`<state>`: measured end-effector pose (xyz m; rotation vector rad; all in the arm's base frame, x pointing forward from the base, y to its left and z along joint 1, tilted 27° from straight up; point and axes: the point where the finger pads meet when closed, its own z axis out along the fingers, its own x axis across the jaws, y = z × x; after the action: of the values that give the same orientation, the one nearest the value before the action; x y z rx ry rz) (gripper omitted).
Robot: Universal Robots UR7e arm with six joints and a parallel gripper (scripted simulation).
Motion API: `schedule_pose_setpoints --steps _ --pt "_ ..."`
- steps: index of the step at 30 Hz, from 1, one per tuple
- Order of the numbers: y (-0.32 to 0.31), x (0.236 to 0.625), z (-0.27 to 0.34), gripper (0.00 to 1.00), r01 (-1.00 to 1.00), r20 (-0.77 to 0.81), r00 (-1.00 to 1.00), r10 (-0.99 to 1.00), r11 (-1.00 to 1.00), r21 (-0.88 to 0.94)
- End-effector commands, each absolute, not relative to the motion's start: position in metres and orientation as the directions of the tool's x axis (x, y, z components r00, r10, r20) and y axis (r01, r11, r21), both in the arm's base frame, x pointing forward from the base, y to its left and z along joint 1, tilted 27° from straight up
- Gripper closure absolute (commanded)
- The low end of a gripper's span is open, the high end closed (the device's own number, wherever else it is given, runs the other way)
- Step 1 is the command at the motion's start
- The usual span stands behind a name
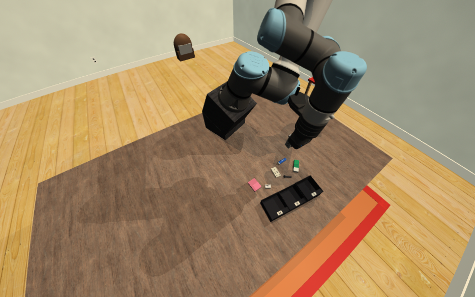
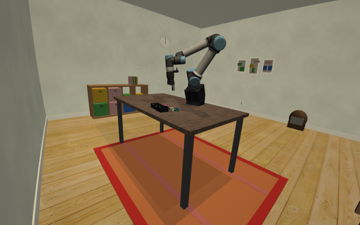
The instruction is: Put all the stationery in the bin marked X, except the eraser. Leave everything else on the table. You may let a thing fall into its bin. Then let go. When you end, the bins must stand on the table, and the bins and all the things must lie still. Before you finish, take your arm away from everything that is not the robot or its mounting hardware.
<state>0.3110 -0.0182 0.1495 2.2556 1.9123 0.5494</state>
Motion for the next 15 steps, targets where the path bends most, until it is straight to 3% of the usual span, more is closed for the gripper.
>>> schedule_pose_setpoints --steps 1,15 --pt "-0.032 0.315 0.153 0.69 0.911 0.181 0.113 0.977 -0.175 0.374" --pt "-0.054 0.318 0.16 0.69 0.887 0.136 0.097 0.986 -0.147 0.438"
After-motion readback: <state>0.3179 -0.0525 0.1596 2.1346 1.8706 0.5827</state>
